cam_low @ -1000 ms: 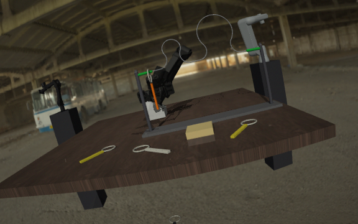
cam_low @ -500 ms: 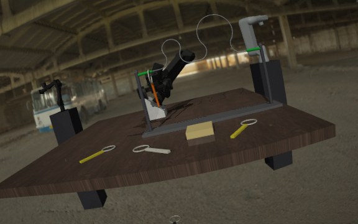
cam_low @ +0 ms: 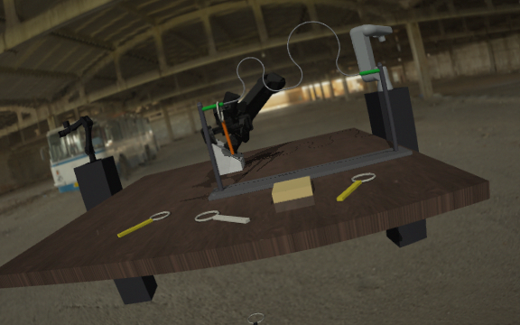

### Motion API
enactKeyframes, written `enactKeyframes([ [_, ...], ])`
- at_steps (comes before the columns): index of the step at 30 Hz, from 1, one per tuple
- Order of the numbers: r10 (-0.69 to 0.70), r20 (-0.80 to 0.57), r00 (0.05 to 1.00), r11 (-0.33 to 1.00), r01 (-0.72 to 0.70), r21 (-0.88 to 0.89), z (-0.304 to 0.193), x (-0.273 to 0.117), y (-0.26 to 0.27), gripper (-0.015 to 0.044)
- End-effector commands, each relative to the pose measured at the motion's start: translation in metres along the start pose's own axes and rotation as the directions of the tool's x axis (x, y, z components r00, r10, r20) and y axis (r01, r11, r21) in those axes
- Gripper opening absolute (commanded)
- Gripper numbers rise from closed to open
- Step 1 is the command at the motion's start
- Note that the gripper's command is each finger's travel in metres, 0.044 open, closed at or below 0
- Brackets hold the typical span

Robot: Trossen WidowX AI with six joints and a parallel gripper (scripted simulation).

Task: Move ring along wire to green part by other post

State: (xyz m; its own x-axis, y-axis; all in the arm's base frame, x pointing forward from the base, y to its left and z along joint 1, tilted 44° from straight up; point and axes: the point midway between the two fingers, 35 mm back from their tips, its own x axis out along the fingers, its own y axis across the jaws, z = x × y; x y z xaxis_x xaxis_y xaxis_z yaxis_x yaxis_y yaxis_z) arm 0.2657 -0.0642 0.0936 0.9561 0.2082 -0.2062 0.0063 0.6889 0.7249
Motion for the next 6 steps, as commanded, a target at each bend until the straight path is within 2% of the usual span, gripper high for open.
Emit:
enactKeyframes([
  [1,0.004,-0.001,1.000,1.000,-0.004,-0.005,0.0000,-0.0004,0.0010,0.0440],
  [6,0.004,-0.001,1.000,1.000,-0.004,-0.005,0.0000,-0.0004,0.0010,0.0440],
])
